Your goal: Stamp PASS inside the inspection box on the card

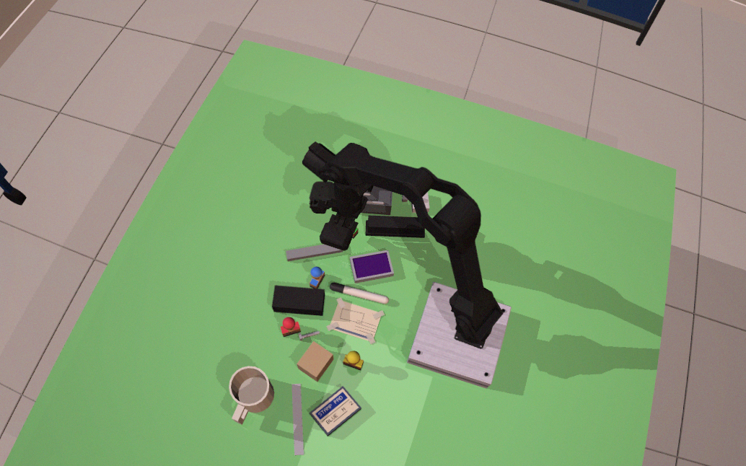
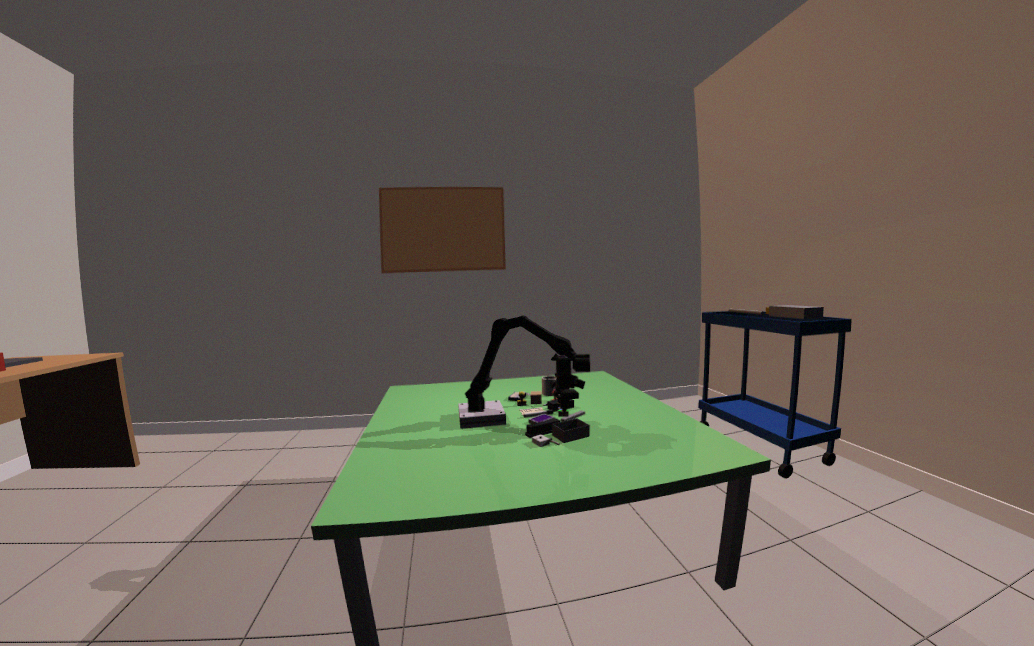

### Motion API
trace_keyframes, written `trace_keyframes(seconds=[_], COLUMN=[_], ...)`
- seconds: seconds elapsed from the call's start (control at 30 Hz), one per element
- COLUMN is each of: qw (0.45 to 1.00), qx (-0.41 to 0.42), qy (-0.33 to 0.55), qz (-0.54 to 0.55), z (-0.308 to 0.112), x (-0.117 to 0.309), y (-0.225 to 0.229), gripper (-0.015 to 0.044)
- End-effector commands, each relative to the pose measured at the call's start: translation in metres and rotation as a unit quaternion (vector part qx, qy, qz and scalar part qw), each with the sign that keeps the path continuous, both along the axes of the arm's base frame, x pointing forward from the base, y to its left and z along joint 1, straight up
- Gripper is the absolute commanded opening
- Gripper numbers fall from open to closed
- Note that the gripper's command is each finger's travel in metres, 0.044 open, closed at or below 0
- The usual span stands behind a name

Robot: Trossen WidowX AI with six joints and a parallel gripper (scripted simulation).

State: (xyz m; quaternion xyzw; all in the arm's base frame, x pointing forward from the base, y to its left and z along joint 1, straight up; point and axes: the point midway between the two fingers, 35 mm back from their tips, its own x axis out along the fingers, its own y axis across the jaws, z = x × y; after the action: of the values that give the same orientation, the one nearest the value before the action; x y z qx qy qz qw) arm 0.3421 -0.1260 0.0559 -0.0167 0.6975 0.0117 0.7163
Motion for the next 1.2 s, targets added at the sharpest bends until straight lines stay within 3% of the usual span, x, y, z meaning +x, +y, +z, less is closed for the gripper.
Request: trace_keyframes(seconds=[0.0, 1.17], qw=[1.0, 1.0], qx=[-0.003, -0.004], qy=[-0.002, -0.001], qz=[-0.001, -0.001], z=[0.004, 0.021], x=[0.001, 0.0], y=[-0.001, 0.0], gripper=[0.0, 0.0])
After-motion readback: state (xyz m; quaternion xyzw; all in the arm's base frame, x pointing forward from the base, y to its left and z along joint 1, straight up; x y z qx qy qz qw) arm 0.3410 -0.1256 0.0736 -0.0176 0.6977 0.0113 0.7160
